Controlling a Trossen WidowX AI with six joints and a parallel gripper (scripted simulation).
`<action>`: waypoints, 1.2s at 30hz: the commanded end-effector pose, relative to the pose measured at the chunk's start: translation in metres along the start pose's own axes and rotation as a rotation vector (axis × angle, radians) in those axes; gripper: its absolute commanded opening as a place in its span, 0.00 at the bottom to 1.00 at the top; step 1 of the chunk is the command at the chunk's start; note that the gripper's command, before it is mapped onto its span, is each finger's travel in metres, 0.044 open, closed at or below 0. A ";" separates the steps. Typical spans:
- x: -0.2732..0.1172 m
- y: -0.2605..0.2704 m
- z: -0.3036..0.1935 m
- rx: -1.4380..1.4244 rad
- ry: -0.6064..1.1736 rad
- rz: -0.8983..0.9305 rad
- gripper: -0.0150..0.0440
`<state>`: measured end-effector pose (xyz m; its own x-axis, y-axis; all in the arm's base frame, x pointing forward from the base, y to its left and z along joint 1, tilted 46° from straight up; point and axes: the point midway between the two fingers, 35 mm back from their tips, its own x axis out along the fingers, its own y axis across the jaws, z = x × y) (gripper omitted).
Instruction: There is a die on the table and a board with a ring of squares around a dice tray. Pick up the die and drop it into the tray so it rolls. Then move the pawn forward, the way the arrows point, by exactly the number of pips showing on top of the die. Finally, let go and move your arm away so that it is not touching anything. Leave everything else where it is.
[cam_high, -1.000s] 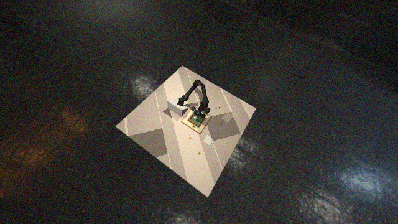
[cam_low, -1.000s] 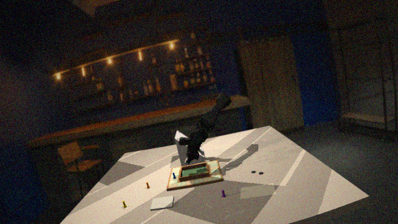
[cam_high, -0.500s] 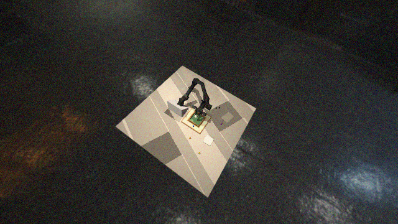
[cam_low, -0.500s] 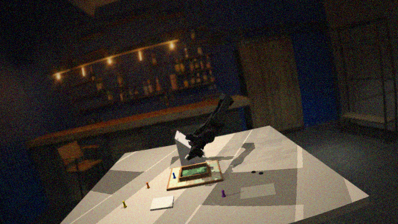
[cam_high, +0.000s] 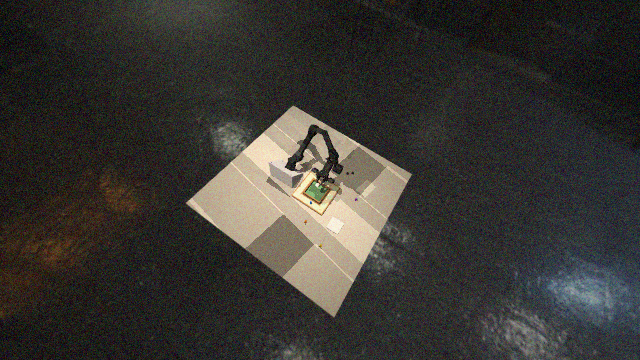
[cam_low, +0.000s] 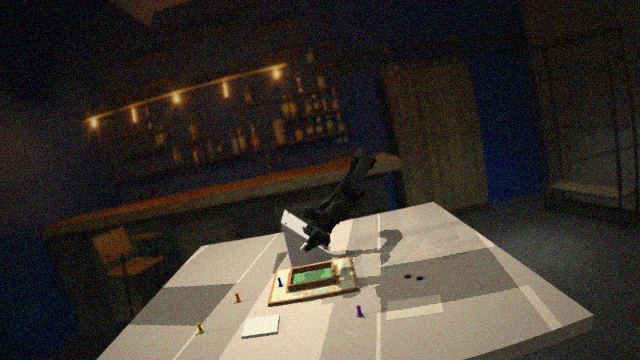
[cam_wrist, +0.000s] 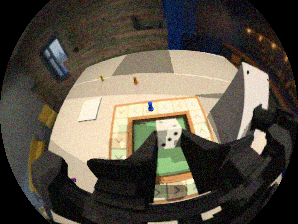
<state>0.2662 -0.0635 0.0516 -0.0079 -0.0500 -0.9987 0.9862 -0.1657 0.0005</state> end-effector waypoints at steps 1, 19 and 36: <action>0.000 0.000 0.000 0.000 0.000 0.000 0.25; -0.024 0.000 0.028 -0.003 -0.008 0.000 0.79; 0.021 0.000 0.014 -0.003 0.841 -0.002 1.00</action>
<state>0.2576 -0.0777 0.0276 0.0518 0.6403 -0.7664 0.9889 -0.1401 -0.0503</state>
